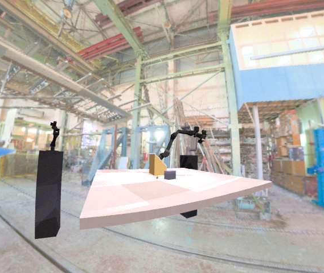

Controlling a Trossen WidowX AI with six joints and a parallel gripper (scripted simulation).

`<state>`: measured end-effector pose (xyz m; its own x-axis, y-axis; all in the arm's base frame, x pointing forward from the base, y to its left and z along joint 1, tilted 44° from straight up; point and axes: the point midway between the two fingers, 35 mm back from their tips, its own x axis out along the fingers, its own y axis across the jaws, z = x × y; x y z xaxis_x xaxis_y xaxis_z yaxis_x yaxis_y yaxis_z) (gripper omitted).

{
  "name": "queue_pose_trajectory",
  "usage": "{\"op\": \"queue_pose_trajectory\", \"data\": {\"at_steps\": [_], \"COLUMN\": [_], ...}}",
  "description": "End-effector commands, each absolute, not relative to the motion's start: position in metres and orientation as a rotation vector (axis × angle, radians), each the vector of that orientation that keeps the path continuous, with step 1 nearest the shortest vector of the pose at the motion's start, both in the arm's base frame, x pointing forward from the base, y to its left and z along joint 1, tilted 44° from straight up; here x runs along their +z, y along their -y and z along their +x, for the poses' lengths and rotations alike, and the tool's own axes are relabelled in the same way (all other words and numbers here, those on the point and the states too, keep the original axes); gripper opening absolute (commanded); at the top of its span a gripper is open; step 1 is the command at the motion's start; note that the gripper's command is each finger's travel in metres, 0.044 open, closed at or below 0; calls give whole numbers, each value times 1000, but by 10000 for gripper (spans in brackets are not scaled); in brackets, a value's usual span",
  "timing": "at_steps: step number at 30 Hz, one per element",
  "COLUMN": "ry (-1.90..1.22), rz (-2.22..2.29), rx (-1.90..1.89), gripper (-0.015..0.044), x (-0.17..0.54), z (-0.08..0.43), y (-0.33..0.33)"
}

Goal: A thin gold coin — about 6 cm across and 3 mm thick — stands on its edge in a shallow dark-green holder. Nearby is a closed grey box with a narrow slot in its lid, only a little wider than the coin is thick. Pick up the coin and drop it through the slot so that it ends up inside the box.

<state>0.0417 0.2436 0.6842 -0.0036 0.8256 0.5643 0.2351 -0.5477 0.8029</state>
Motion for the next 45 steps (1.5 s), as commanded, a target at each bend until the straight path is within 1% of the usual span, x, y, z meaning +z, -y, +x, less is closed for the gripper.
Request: {"op": "queue_pose_trajectory", "data": {"at_steps": [1,5,9,17,25,31,36,41,45], "ry": [-1091,-1031,-928,-807,-776,-805,-858,-936,-1014], "rz": [1789,1749,1664,1438,1214,1061,947,852,793], "rx": [1581,1509,1364,1051,754,552,401,269,178], "gripper": [374,269,164,161,161,161,161,161,161], "x": [684,669,638,550,448,368,300,233,180], "z": [42,63,107,212,316,381,421,444,450], "y": [-244,-261,-288,-321,-306,-267,-218,-161,-110]}}
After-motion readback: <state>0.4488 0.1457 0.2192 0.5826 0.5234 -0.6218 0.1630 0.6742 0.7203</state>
